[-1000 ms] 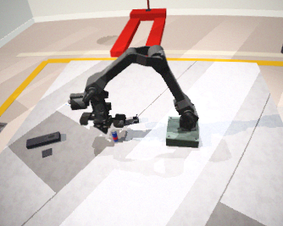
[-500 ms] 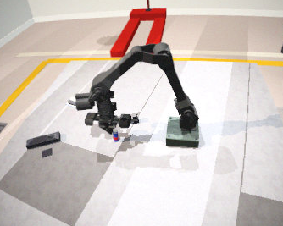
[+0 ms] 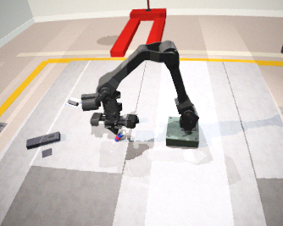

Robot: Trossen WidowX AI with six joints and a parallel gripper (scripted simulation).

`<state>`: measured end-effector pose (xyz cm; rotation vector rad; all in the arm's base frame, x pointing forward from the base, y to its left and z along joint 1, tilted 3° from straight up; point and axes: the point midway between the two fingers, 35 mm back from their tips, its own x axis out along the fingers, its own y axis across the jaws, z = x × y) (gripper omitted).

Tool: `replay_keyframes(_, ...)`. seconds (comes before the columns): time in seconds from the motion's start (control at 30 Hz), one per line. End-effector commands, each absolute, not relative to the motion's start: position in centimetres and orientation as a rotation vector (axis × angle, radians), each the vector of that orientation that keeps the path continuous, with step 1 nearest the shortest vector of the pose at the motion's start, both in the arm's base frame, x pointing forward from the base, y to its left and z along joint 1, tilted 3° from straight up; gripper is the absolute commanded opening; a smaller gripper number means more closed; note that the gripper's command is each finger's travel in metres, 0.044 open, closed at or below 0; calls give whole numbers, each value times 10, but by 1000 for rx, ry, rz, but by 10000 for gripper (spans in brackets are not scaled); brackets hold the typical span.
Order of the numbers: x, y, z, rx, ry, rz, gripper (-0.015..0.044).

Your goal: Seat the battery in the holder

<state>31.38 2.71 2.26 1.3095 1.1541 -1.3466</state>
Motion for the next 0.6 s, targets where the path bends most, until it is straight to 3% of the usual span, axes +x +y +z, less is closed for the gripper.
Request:
replay_keyframes(0.0,307,29,22,1315,1157,-1350,0)
replay_keyframes(0.23,305,28,27,1309,1156,-1348,0)
replay_keyframes(0.57,302,29,101,1315,1157,-1350,0)
